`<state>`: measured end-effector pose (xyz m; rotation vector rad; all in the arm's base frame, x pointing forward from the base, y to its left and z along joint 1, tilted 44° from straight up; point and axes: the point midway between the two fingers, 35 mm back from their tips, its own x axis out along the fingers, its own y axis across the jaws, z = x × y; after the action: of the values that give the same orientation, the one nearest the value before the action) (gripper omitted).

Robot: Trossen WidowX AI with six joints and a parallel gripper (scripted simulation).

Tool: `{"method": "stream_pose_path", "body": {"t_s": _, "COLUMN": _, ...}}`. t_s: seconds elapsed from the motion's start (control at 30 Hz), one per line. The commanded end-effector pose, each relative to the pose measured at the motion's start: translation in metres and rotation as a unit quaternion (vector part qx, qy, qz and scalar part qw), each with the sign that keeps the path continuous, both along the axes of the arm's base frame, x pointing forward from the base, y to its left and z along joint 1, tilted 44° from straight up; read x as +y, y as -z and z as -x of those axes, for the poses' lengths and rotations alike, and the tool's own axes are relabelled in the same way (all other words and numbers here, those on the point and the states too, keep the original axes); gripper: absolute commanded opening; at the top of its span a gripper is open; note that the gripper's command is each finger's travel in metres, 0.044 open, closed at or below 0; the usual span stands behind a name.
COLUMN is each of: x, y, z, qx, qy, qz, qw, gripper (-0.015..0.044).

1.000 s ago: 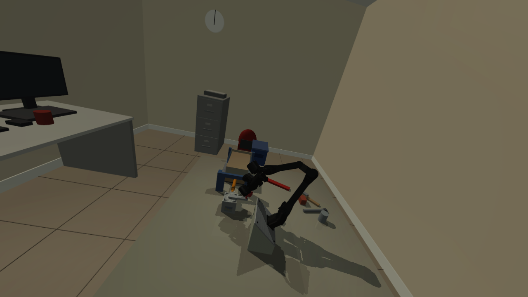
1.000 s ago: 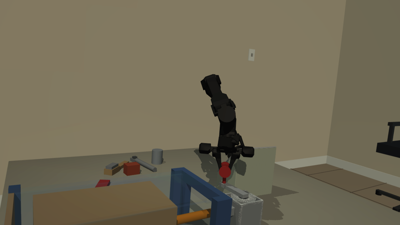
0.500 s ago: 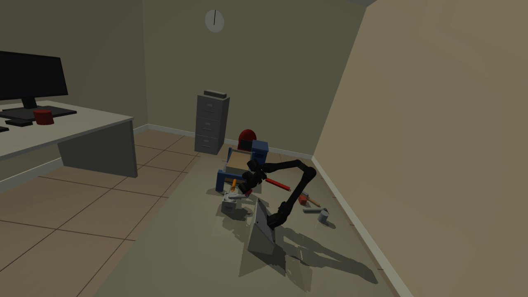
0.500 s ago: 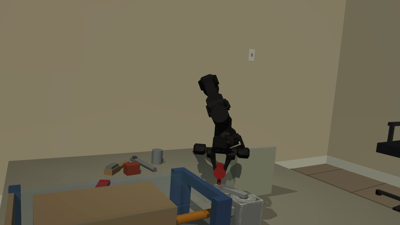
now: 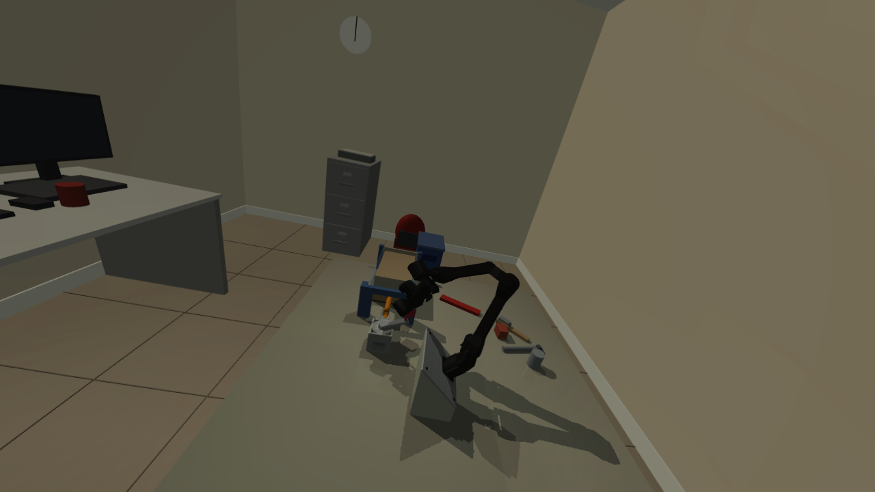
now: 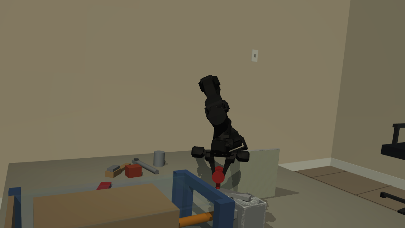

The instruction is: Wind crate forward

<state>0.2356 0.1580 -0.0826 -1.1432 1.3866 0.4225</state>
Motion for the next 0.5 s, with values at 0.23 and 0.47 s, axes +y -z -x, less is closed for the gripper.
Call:
{"method": "stream_pose_path", "body": {"t_s": 0.23, "x": 0.007, "y": 0.011, "z": -0.016, "qx": -0.001, "qy": -0.002, "qz": 0.003, "qw": 1.000, "gripper": 0.0000}}
{"method": "stream_pose_path", "body": {"t_s": 0.47, "x": 0.013, "y": 0.016, "z": -0.024, "qx": -0.001, "qy": -0.002, "qz": 0.003, "qw": 1.000, "gripper": 0.0000}}
